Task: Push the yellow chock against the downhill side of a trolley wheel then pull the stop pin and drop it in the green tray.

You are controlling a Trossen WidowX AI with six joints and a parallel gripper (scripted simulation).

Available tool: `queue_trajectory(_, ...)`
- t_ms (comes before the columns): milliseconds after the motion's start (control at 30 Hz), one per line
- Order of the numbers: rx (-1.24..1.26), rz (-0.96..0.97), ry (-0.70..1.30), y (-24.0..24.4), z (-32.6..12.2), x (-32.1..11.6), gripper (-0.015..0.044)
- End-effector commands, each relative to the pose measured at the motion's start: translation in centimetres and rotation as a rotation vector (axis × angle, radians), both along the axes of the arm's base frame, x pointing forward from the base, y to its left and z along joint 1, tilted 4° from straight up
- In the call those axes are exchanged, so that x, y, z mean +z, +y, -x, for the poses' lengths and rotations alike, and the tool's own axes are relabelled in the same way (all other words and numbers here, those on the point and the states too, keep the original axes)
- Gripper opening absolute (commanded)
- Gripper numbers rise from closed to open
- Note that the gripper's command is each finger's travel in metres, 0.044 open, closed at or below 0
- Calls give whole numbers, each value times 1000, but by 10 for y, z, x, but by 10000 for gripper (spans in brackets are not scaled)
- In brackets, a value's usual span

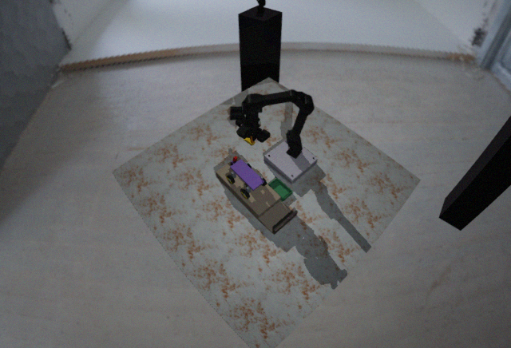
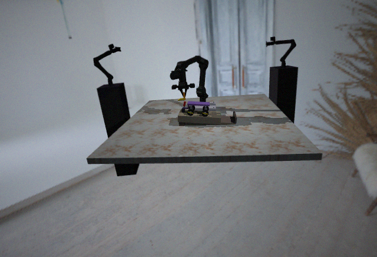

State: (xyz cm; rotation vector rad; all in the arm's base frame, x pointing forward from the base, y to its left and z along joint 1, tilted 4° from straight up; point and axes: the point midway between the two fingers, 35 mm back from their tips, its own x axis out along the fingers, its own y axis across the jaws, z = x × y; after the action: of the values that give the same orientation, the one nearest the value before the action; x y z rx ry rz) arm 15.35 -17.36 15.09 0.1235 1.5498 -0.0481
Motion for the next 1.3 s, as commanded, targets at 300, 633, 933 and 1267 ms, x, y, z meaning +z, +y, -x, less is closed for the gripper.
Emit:
queue_trajectory(300,-52,-9,0,44,-20,0,0)
queue_trajectory(633,-52,-12,-2,76,-35,0,0)
queue_trajectory(933,-52,-15,-3,105,-48,0,0)
queue_trajectory(1267,-52,-18,-4,139,-61,0,0)
